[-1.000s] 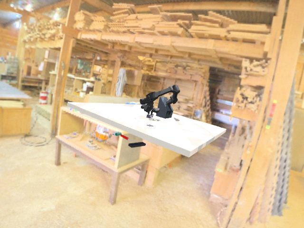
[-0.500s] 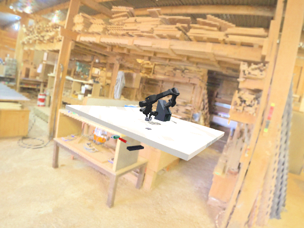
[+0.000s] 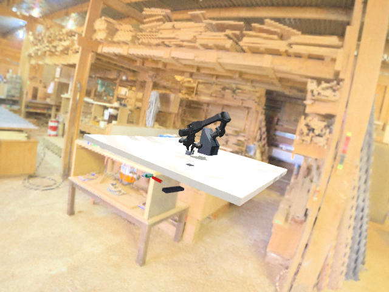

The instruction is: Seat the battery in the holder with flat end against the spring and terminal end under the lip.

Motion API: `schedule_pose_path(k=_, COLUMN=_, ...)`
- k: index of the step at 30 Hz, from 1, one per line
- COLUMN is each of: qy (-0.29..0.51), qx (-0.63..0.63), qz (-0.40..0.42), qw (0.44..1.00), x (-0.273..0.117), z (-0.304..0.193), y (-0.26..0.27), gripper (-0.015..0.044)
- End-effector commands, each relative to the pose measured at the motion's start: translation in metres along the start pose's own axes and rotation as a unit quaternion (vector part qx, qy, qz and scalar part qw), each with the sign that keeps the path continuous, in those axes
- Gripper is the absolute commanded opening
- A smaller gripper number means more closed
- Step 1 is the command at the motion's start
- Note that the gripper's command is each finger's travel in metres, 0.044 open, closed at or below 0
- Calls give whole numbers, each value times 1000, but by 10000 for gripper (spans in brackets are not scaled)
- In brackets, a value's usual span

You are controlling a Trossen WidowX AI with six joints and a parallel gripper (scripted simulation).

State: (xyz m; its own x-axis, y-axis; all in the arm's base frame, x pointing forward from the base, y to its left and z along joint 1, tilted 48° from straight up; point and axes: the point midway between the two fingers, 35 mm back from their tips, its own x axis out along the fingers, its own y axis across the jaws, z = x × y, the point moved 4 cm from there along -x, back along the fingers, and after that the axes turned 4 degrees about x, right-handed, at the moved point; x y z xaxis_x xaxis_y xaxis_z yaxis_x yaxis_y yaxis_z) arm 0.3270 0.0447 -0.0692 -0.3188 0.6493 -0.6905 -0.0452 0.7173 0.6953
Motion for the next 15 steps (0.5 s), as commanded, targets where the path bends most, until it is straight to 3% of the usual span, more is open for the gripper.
schedule_pose_path(k=1, qy=-20, qx=-4, qz=-5, qw=1000, x=0, z=4, y=-1, gripper=83)
schedule_pose_path(k=15, qy=-50, qx=-1, qz=-2, qw=999, x=1, z=0, y=-1, gripper=83)
